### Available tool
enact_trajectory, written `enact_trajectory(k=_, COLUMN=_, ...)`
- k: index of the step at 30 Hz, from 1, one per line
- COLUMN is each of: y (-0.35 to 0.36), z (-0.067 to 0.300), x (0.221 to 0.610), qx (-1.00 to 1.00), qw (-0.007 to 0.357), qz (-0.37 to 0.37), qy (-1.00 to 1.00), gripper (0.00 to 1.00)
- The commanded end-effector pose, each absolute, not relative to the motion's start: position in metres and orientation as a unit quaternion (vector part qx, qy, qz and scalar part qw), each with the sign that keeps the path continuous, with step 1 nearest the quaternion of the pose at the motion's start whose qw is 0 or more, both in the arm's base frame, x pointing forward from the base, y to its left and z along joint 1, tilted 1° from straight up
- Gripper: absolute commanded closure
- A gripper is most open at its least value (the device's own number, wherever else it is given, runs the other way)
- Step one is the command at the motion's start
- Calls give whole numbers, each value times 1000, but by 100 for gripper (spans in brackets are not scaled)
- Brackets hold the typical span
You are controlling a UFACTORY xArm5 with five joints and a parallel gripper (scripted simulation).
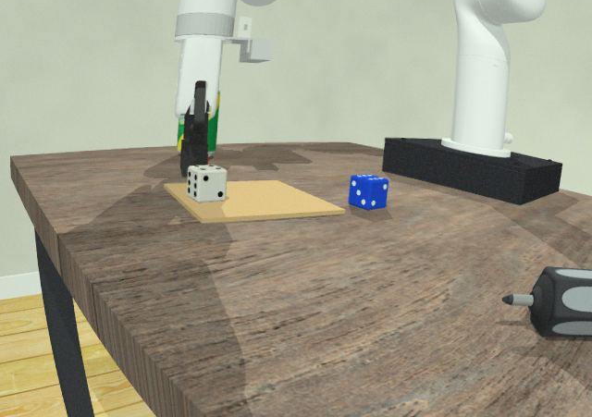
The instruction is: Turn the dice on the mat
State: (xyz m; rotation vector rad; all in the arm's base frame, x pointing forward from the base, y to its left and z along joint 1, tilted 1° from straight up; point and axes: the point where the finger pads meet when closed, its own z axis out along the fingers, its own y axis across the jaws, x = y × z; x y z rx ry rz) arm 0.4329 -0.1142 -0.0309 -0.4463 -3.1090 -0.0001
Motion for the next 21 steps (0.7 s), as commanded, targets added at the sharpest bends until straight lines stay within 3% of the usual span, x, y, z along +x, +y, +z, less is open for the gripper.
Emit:
enact_trajectory(k=1, y=-115, z=-30, x=434, qx=-142, qw=-1, qz=0, qy=-990, gripper=73)
enact_trajectory(k=15, y=-115, z=-26, x=434, qx=-142, qw=-1, qz=0, qy=-990, gripper=73)
enact_trajectory(k=21, y=-115, z=4, x=434, qx=-142, qw=-1, qz=0, qy=-990, gripper=73)
